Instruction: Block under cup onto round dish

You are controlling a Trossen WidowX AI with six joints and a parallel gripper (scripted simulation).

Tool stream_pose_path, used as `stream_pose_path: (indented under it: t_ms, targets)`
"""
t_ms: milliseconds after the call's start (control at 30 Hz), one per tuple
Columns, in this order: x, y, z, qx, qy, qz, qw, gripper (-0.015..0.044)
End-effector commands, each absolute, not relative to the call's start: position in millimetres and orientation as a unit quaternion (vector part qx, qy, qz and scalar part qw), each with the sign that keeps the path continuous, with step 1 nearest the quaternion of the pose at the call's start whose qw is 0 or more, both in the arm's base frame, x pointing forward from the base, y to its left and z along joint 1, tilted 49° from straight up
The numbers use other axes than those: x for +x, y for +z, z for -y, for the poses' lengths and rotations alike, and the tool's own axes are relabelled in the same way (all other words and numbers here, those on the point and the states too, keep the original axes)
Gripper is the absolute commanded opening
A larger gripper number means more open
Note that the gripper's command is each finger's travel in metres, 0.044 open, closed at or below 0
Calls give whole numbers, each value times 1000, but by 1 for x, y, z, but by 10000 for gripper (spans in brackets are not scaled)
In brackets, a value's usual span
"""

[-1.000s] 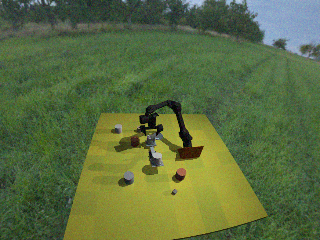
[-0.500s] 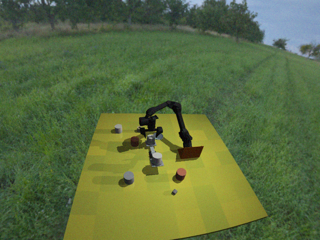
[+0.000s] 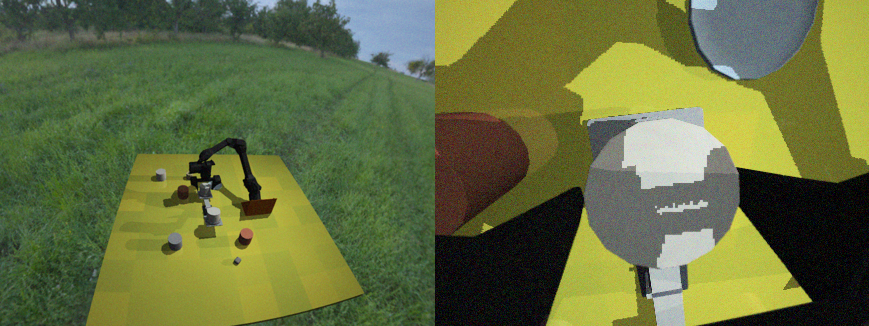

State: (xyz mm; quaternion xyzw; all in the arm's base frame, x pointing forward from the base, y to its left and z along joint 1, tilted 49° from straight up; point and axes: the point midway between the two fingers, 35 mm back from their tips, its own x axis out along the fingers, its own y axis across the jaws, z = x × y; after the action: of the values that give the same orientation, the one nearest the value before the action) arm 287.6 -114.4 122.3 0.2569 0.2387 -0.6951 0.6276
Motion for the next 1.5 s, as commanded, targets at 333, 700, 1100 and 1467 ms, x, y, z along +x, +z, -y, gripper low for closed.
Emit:
stream_pose_path:
  t_ms: [333, 700, 1100, 1467]
  targets:
    - [284, 115, 125, 254, -697, -238, 627, 355]
    - [285, 116, 124, 254, -696, -238, 628, 183]
    - [289, 126, 112, 255, -689, -240, 635, 0]
    - [292, 135, 101, 256, -682, -242, 641, 0]
